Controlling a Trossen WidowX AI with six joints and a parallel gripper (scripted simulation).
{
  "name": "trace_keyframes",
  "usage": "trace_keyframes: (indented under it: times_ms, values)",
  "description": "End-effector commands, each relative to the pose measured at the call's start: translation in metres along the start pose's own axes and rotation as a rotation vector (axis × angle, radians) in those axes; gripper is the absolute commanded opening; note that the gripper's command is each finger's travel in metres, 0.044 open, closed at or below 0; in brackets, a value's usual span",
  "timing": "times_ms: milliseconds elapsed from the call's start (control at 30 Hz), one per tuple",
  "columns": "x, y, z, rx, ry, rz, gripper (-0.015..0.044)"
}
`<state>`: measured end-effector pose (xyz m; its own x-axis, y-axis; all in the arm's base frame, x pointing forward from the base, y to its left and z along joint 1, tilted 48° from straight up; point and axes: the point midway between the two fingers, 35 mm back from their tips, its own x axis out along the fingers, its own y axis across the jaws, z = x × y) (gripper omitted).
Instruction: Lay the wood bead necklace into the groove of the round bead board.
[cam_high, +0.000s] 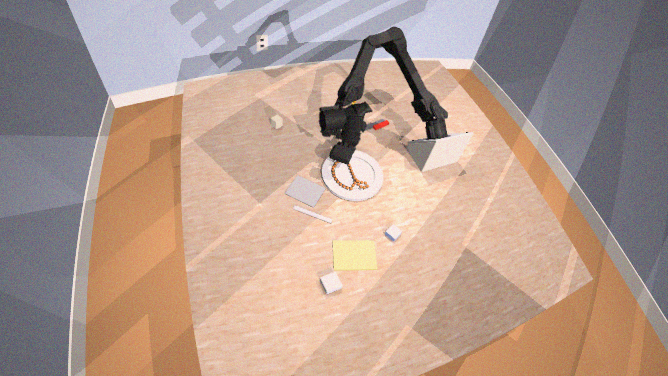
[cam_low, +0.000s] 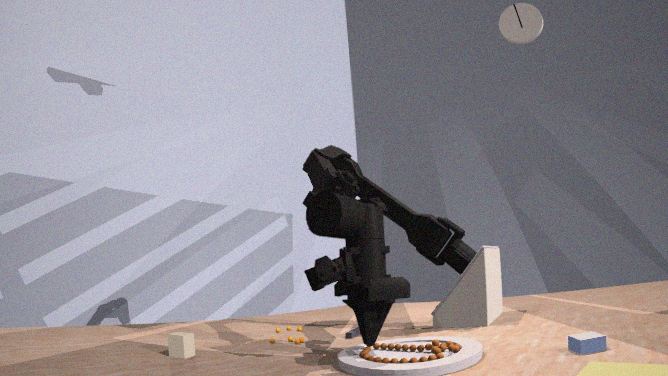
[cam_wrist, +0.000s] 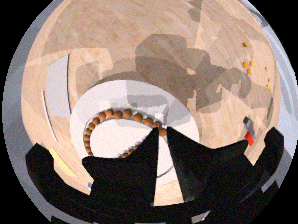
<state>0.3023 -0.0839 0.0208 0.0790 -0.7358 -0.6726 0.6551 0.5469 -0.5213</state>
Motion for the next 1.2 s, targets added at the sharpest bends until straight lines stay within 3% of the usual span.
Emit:
trace_keyframes:
  times_ms: [0,400,967,1167]
  values:
    - [0.0040,-0.0028,-0.0031,-0.007,0.010,-0.011,0.0000]
    - [0.0040,-0.0028,-0.0031,-0.007,0.010,-0.011,0.0000]
    - [0.0005,-0.0021,-0.0021,-0.005,0.008,-0.009,0.0440]
    - [-0.0037,-0.0021,-0.0020,-0.007,0.010,-0.011,0.0440]
